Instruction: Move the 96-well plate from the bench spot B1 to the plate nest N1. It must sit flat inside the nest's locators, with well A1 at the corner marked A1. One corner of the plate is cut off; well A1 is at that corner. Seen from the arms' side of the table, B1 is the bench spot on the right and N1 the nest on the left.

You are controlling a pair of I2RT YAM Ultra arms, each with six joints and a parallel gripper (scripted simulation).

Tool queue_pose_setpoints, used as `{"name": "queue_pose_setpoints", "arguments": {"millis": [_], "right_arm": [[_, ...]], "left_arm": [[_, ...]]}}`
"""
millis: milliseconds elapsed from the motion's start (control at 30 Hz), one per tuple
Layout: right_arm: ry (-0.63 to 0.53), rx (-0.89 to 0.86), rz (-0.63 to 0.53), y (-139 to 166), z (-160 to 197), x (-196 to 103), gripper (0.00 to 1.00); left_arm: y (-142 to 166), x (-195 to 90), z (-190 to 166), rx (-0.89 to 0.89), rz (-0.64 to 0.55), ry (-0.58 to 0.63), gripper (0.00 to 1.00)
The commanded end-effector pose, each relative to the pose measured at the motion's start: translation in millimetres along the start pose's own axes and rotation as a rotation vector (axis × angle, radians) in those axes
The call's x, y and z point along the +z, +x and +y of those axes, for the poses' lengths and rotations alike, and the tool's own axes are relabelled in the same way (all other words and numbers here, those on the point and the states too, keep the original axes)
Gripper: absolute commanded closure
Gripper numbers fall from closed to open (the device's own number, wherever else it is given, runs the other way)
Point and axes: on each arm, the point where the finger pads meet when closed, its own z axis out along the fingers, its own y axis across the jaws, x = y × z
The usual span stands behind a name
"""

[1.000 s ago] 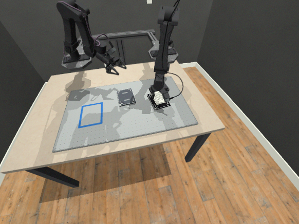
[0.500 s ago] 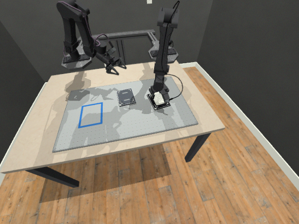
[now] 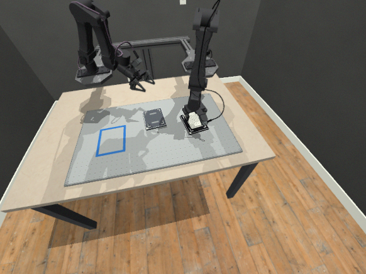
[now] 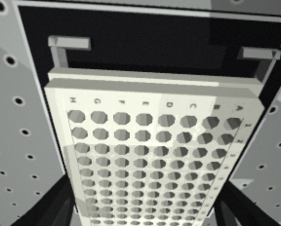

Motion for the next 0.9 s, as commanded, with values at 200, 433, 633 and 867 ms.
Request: {"name": "queue_pose_setpoints", "arguments": {"millis": [200,433,633,867], "right_arm": [[-0.006,-0.007,0.017,7.2,0.7,-2.5,0.00],[-0.006,-0.007,0.017,7.2,0.7,-2.5,0.00],[-0.006,-0.007,0.017,7.2,0.7,-2.5,0.00],[-0.006,-0.007,0.017,7.2,0.7,-2.5,0.00]], "left_arm": [[8.8,-8.1,2.5,-0.001,0.011,-0.007,0.20],[7.7,-8.1,1.9,-0.002,0.007,-0.005,0.20],[7.2,-9.3,1.5,-0.001,0.015,-0.009,0.20],[-6.5,-13.0,-7.3,-0.002,-0.004,0.007,0.20]]}}
